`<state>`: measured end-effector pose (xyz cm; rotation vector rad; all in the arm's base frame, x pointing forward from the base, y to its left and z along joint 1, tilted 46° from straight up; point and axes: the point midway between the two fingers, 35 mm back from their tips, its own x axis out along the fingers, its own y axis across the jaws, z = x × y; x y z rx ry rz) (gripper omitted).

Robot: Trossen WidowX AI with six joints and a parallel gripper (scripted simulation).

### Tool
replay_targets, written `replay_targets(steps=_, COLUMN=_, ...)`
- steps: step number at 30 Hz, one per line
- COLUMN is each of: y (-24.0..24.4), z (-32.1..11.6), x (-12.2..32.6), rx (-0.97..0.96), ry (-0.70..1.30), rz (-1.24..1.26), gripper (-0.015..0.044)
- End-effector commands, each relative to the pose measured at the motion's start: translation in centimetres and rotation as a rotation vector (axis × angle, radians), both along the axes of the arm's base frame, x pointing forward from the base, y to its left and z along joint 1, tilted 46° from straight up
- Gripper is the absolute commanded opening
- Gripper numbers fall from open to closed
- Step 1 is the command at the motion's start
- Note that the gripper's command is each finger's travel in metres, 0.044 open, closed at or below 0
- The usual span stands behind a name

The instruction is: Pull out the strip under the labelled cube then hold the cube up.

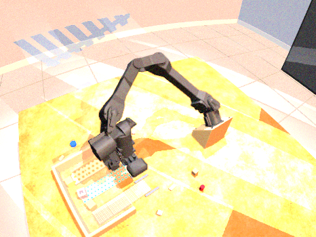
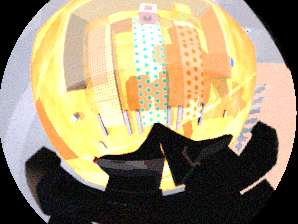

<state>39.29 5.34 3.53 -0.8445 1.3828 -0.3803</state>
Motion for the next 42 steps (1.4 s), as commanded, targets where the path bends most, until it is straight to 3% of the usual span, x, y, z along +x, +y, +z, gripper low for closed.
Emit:
replay_targets(steps=1, y=-0.4, z=-0.5, x=0.1, rx=-0.001, ry=0.002, rz=0.003, gripper=0.0)
replay_targets(steps=42, y=-3.7, z=-3.2, x=0.7, rx=-0.004, ry=0.001, rz=0.002, gripper=0.0)
